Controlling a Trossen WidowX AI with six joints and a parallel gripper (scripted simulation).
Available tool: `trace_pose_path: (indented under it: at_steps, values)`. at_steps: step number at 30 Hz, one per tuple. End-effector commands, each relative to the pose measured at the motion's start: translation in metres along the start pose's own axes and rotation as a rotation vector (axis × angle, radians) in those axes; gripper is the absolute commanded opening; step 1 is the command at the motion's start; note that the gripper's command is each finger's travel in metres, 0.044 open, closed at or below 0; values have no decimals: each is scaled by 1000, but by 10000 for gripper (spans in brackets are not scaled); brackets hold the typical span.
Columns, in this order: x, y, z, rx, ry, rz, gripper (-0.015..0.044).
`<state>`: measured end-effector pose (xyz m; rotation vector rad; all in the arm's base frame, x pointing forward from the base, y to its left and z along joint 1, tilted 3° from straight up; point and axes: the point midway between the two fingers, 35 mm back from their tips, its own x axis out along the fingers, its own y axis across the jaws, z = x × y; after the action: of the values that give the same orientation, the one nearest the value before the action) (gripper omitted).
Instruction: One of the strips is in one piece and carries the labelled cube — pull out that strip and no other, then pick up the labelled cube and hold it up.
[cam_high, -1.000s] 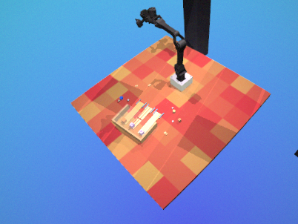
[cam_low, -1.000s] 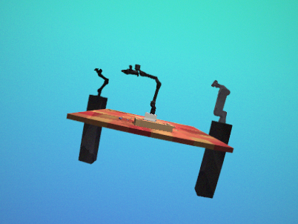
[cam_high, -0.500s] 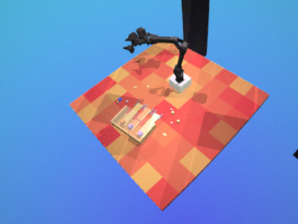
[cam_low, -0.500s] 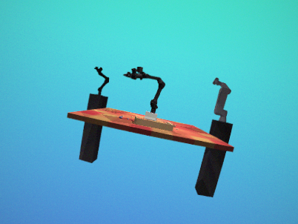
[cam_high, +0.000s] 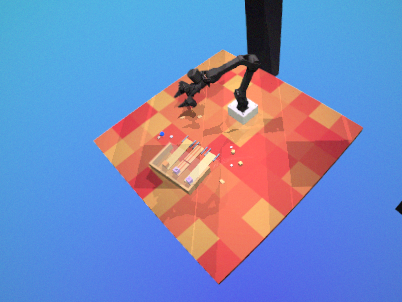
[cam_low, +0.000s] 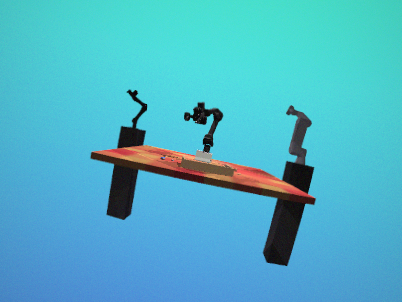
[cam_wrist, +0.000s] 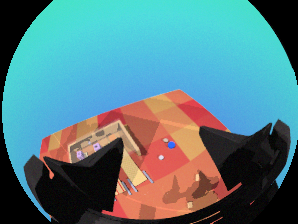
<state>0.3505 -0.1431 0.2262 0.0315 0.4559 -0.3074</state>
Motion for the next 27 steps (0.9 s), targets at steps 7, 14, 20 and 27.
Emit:
trace_pose_path:
  at_steps: [7, 14, 20, 27]
  values:
    - [-24, 138, -103, -112, 155, 332, 400]
    - [-27, 146, -111, -122, 167, 353, 400]
    - [-27, 146, -111, -122, 167, 353, 400]
    - [-24, 150, -112, -130, 199, 358, 348]
